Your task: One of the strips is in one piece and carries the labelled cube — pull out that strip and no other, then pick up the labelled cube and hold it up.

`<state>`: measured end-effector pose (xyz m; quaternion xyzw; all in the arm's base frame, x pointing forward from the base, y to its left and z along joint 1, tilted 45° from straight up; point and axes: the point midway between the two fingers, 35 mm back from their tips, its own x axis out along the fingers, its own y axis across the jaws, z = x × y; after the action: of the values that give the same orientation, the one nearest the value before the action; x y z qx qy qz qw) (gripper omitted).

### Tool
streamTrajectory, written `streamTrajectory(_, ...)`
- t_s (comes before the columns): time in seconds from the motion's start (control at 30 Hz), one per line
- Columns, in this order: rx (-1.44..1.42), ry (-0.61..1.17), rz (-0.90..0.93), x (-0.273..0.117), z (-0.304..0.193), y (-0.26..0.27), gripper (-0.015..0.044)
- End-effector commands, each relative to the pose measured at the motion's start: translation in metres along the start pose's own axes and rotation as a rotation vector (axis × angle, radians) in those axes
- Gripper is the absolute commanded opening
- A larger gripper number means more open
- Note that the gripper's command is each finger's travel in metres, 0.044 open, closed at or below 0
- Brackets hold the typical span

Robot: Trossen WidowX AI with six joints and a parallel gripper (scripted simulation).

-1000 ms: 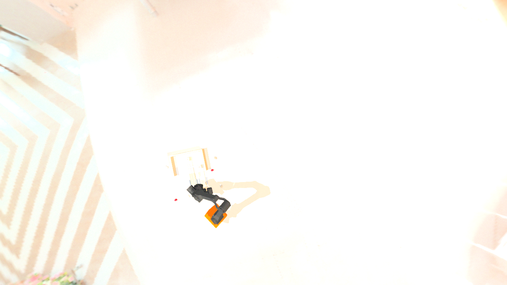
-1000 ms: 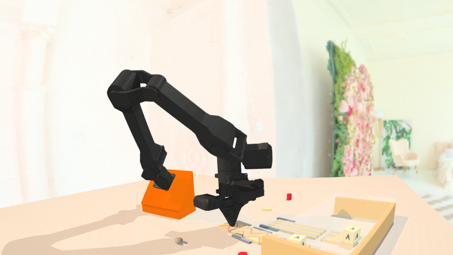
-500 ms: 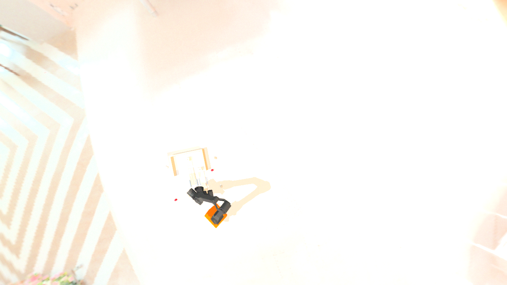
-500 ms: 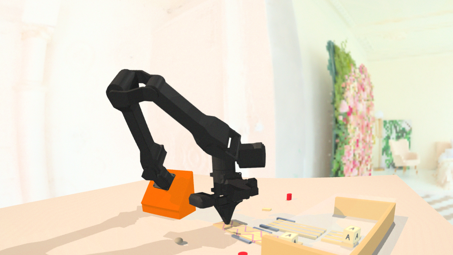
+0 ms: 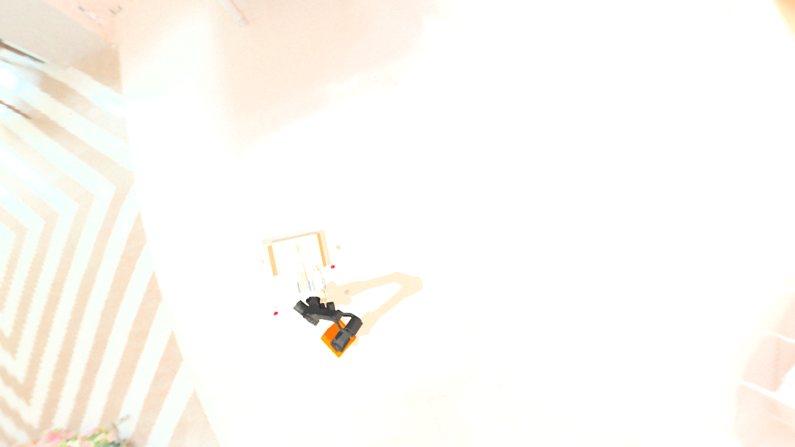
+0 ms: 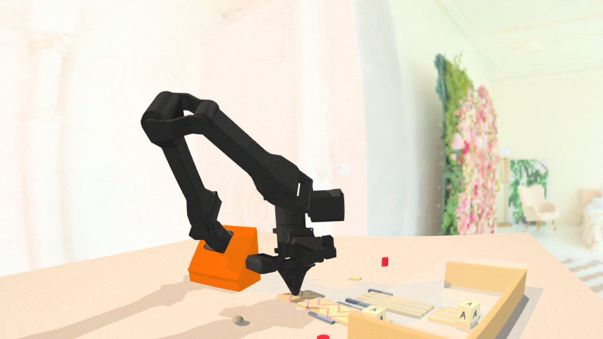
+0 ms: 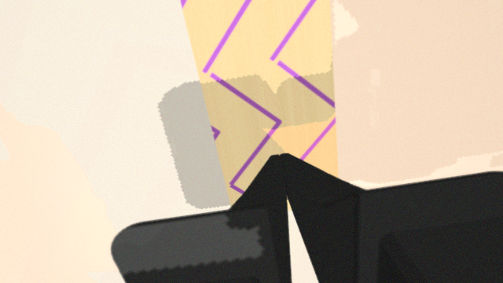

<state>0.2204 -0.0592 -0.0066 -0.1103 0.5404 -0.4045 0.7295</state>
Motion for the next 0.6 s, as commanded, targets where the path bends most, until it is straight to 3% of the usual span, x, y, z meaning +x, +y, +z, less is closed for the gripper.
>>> streamTrajectory(0.0,-0.005,0.020,-0.004,0.003,-0.013,-0.003,0.0000)
streamTrajectory(0.57,-0.006,0.022,-0.004,0.002,-0.038,-0.003,0.0000)
